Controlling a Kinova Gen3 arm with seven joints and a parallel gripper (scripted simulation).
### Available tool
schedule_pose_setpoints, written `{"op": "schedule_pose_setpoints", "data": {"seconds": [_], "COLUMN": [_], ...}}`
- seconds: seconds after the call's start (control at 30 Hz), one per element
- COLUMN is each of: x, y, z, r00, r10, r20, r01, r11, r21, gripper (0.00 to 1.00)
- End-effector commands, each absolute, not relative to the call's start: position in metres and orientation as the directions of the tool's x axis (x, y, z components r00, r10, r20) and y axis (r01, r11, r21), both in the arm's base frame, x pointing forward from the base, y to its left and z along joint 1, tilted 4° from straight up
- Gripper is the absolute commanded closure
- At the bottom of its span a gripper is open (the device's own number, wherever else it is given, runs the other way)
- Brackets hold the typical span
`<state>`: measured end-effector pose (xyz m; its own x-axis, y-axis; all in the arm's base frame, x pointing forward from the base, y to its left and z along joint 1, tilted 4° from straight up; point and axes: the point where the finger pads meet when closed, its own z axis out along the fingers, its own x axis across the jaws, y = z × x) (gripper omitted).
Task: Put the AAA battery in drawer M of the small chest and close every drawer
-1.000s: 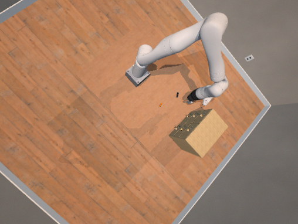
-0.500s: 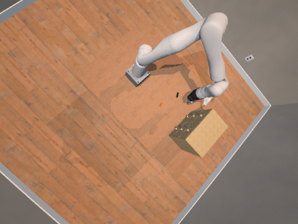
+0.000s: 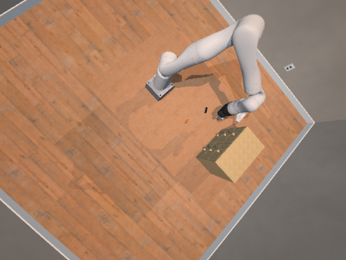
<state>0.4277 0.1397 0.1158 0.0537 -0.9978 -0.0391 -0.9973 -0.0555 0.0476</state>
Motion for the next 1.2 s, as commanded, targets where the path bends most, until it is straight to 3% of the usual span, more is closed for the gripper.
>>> {"op": "schedule_pose_setpoints", "data": {"seconds": [0.0, 1.17], "x": [0.4282, 0.4313], "y": [0.1399, 0.1402], "z": [0.1164, 0.1116], "r00": [0.054, 0.054], "r10": [-0.998, -0.998], "r20": [-0.04, -0.04], "r01": [-0.997, -0.999], "r11": [-0.055, -0.054], "r21": [0.045, -0.004], "gripper": [0.0, 0.0]}}
